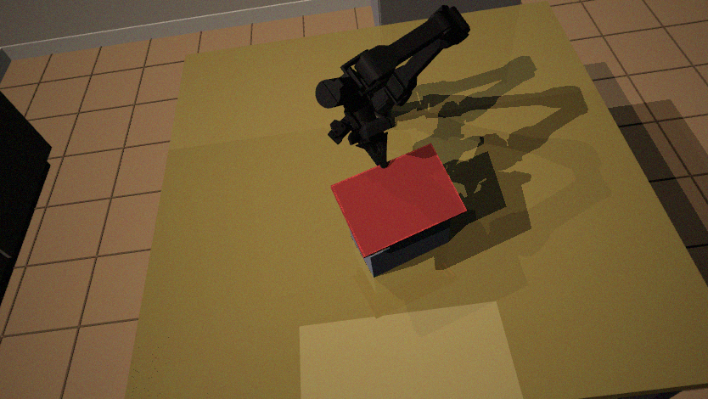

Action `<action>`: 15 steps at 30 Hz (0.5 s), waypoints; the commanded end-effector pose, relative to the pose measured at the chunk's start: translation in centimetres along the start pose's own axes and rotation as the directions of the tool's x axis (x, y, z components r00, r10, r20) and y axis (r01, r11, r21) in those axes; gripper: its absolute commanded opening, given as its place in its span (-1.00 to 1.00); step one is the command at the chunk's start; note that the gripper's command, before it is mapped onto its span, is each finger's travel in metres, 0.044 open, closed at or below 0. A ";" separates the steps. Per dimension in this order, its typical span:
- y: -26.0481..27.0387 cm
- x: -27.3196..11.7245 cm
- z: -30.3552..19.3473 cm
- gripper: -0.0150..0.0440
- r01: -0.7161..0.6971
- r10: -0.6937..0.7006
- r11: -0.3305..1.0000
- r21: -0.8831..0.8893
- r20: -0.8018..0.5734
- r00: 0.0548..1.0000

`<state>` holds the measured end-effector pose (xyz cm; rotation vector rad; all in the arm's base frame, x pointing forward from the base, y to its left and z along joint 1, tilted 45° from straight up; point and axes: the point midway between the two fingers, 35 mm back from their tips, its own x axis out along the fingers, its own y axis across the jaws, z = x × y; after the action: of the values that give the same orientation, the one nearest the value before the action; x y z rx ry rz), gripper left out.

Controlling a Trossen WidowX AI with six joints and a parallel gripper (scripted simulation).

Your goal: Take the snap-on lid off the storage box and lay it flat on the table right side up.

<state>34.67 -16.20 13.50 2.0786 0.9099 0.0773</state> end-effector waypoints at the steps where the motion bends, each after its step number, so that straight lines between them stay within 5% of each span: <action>1: 0.7 -0.6 0.0 -0.49 -0.011 0.011 1.000 -0.008 -0.004 1.000; 15: 1.6 -1.4 -0.1 -0.49 -0.010 0.010 1.000 -0.008 -0.003 1.000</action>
<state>34.59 -17.51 14.80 2.0766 0.9084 0.0774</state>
